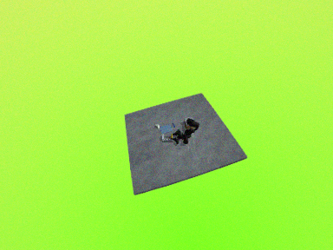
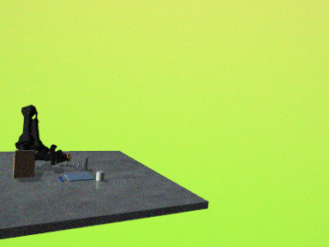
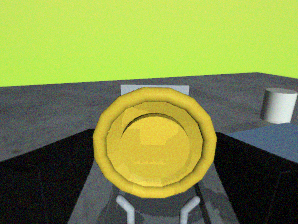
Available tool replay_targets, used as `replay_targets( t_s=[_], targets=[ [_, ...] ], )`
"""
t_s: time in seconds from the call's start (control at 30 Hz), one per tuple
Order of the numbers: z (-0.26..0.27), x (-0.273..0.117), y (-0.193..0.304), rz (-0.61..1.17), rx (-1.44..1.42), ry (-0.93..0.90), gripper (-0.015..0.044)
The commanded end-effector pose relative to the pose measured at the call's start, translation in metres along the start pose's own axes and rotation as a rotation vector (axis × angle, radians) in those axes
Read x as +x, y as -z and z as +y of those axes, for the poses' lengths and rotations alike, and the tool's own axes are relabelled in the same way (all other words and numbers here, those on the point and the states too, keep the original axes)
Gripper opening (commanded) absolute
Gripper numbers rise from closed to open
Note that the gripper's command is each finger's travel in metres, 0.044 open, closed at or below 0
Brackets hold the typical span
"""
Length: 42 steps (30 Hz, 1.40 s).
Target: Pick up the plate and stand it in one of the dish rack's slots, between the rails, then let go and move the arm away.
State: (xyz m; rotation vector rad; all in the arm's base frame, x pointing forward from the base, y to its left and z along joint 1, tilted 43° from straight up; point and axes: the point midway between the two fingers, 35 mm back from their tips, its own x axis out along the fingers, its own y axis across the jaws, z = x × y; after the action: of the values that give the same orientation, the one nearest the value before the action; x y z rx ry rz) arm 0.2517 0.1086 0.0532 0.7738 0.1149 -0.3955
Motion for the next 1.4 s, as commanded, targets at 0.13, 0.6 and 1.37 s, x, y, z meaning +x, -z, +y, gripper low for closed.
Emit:
replay_targets(
  t_s=[0.13,0.6,1.37],
  targets=[
    [-0.002,0.009,0.003,-0.001,-0.006,0.002,0.0],
    [-0.003,0.017,0.022,-0.005,0.015,-0.003,0.0],
    [-0.004,0.016,0.02,0.003,0.007,-0.004,0.0289]
  ],
)
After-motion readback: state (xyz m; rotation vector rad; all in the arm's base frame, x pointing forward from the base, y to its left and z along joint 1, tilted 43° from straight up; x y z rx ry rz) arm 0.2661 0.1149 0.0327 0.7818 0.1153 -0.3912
